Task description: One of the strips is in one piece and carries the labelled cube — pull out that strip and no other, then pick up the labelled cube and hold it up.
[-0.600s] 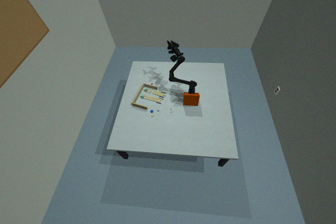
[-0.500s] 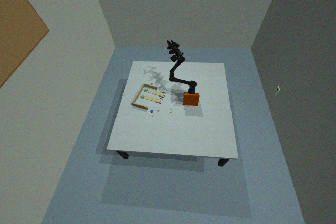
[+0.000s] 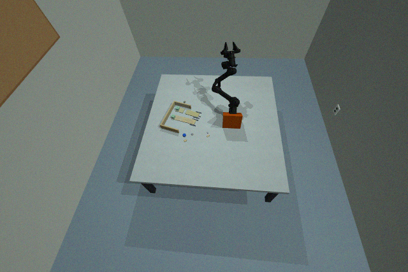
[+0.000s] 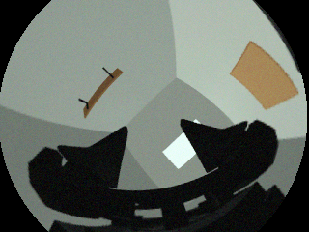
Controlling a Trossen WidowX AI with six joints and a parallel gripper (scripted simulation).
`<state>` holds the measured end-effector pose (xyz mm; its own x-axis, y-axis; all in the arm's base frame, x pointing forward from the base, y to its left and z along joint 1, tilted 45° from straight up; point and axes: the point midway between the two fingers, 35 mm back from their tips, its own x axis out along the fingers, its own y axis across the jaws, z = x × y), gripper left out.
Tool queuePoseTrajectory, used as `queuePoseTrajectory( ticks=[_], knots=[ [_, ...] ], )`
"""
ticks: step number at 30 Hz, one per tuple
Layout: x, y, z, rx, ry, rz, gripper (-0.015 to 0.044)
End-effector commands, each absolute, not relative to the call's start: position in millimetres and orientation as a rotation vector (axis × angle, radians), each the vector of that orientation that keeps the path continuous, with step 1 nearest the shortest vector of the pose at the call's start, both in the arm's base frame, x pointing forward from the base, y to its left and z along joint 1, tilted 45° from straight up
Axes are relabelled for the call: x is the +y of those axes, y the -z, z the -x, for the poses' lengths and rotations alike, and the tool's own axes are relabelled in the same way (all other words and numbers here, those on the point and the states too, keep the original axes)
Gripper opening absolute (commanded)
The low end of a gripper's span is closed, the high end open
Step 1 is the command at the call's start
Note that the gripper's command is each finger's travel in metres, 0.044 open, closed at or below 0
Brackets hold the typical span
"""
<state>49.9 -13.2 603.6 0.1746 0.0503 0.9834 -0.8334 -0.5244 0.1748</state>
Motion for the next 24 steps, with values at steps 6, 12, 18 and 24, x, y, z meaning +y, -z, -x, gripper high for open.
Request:
queuePoseTrajectory(
  ticks=[6,12,18,24],
  knots=[
    [90.1,-583.0,11.8,-0.740,-1.419,-1.199,0.0400],
    [163.8,-551.0,13.1,-0.692,-1.317,-0.900,0.0400],
    [230.6,-504.1,-16.0,-0.615,-1.163,-0.601,0.0400],
    [277.1,-446.8,-69.8,-0.509,-0.975,-0.328,0.0400]
  ],
)
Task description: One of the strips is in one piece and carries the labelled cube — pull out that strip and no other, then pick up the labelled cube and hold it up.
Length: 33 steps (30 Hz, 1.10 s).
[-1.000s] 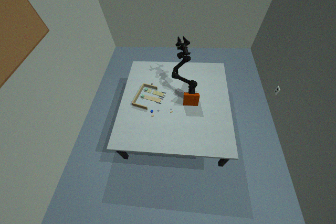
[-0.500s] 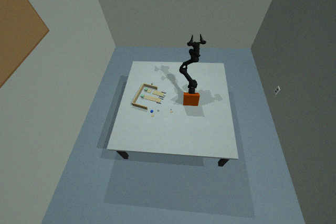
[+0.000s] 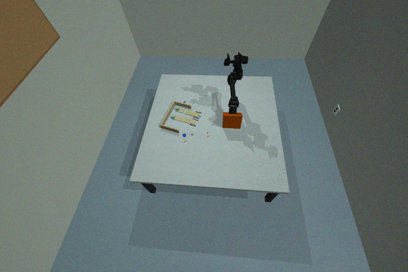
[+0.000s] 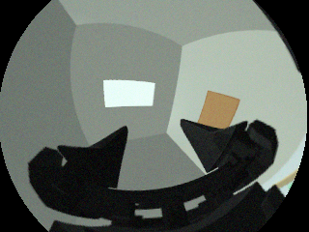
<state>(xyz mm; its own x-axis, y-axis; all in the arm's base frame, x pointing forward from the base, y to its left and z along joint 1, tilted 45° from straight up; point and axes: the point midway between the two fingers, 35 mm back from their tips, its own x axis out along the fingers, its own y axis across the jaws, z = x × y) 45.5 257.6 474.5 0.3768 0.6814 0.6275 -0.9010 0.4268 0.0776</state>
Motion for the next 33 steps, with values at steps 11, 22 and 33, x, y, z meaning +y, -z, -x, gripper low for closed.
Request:
queuePoseTrajectory(
  ticks=[11,22,33],
  knots=[
    [289.0,-325.5,-196.9,-0.247,-0.582,0.098,0.0400],
    [209.6,-199.1,-300.5,0.089,-0.181,0.428,0.0400],
    [72.6,-82.9,-329.0,0.500,0.216,0.691,0.0400]
  ],
)
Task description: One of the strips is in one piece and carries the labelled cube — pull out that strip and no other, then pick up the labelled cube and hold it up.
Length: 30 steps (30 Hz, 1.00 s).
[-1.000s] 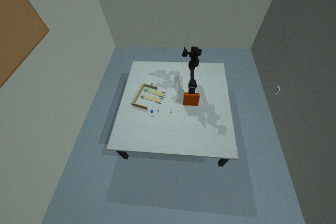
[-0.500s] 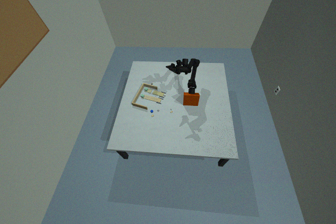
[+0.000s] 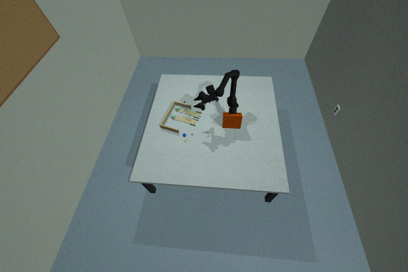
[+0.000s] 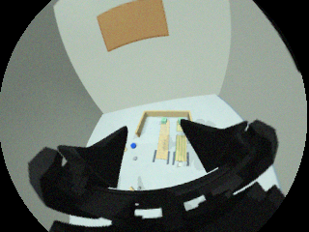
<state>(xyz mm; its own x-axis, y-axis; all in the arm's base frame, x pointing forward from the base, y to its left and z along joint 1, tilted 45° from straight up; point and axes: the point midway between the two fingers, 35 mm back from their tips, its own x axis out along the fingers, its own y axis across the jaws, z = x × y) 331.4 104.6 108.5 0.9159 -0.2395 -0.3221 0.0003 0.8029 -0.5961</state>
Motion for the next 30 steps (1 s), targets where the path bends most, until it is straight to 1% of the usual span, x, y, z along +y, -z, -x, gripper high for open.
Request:
queuePoseTrajectory(
  ticks=[1,4,22,25,30],
  knots=[
    [59.2,-73.8,-327.1,0.541,0.250,0.712,0.0400],
    [40.6,-61.5,-323.0,0.599,0.297,0.740,0.0400],
    [40.6,-61.5,-323.0,0.599,0.297,0.740,0.0400],
    [41.4,-52.4,-335.6,0.653,0.263,0.720,0.0321],
    [34.1,-30.3,-363.0,0.832,0.342,0.638,0.0190]
  ],
)
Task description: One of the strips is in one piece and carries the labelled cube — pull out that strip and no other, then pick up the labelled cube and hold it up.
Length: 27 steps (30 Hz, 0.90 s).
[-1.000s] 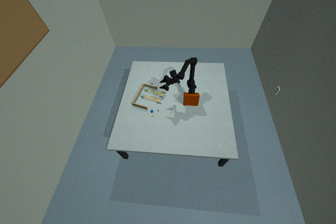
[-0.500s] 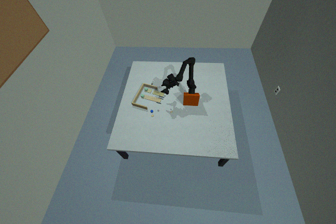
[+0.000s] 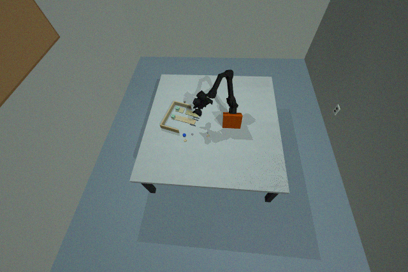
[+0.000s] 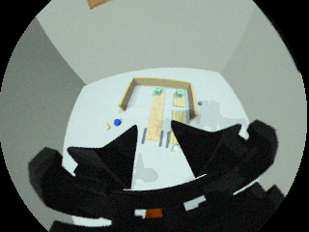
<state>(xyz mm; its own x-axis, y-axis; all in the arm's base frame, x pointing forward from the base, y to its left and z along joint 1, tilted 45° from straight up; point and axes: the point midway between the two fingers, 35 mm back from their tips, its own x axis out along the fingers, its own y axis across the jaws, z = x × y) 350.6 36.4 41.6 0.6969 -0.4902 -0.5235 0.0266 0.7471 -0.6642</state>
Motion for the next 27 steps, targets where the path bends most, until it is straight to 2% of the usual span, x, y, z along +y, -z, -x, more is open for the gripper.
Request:
queuePoseTrajectory(
  ticks=[1,7,17,27],
  knots=[
    [31.9,-26.0,-367.5,0.867,0.361,0.621,0.0164],
    [14.4,-2.2,-387.5,1.071,0.500,0.518,0.0006],
    [-26.9,22.9,-394.6,1.365,0.815,0.373,0.0000],
    [-34.6,28.9,-394.4,1.382,0.838,0.366,0.0000]
  ],
)
